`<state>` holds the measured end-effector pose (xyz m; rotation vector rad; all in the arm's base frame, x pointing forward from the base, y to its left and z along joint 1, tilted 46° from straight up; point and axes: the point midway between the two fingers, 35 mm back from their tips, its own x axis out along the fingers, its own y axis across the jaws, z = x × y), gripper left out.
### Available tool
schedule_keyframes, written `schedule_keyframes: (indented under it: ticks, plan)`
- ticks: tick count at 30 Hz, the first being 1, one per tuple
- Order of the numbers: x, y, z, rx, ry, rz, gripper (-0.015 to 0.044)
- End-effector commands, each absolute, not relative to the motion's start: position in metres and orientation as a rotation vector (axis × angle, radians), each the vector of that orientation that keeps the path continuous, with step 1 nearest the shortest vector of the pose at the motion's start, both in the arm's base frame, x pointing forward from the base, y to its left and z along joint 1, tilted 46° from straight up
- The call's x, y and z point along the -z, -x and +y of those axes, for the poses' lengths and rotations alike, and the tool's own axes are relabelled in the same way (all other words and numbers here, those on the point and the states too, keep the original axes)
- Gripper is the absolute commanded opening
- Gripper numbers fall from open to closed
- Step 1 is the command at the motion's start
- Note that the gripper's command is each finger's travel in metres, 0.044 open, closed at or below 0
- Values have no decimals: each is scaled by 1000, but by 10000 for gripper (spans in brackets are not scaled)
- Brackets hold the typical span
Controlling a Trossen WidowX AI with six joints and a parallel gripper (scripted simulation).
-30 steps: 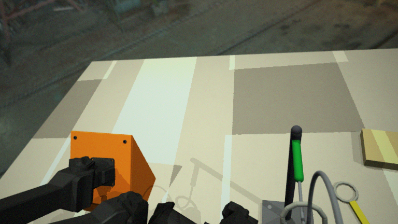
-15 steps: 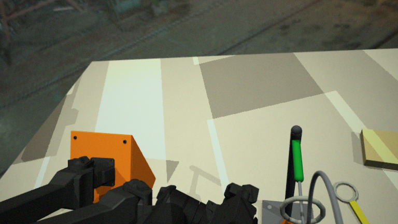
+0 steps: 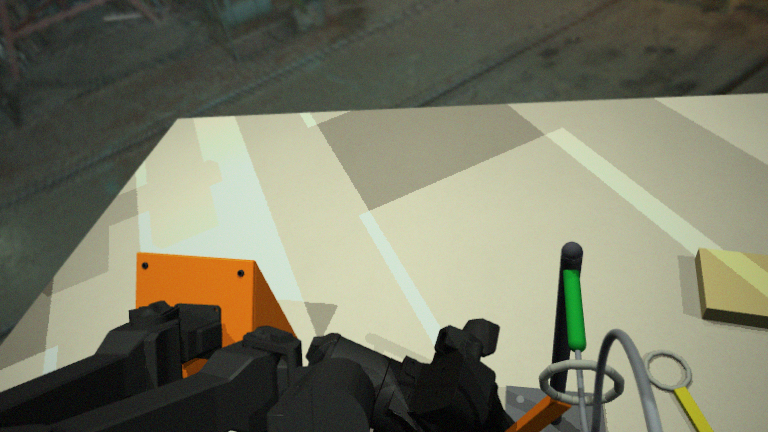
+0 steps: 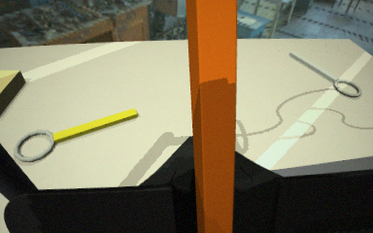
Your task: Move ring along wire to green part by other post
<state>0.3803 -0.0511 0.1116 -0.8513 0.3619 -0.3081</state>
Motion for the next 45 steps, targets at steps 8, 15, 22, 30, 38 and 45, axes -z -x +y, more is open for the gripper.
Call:
schedule_keyframes:
  ticks: [8, 15, 22, 30, 38, 45]
  plan:
    - [-101, -380, -41, 304, 817, 366, -150]
    - [-95, -380, -36, 303, 812, 366, -150]
    - [-90, -380, -31, 303, 811, 366, -150]
    - [-84, -380, -25, 303, 810, 366, -150]
    - [-78, -380, -20, 302, 810, 366, -150]
    - [-75, -380, -21, 302, 810, 366, -150]
